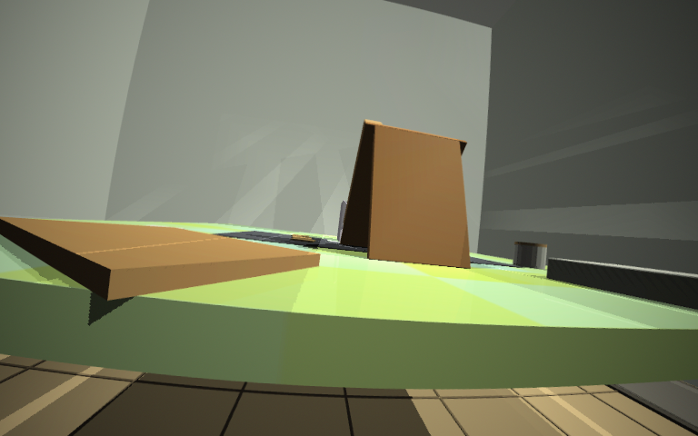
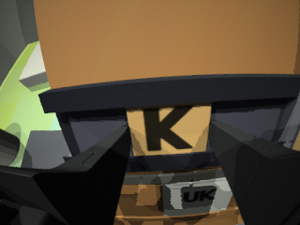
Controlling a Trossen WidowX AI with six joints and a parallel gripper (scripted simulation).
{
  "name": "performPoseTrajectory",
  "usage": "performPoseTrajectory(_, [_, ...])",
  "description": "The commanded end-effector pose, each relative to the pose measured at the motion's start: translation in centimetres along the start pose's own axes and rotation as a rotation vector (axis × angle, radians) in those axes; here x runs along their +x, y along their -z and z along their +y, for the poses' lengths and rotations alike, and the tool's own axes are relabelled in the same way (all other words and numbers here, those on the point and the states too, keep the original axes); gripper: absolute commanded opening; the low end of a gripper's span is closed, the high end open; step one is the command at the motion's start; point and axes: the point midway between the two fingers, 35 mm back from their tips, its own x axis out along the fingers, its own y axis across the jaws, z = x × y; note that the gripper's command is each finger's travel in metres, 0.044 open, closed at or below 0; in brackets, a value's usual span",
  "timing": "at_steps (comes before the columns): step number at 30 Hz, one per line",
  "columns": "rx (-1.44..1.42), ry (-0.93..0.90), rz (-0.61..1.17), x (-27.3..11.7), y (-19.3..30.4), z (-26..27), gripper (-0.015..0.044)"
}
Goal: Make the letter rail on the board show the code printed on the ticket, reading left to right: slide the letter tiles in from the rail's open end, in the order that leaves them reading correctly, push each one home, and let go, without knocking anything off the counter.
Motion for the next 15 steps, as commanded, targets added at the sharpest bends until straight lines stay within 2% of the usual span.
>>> performPoseTrajectory(1, [-0.001, -0.002, 0.004, 0.05, 0.1, -0.3, 0.0])
performPoseTrajectory(15, [-0.002, -0.002, 0.004, 0.05, 0.1, -1.26, 0.0])
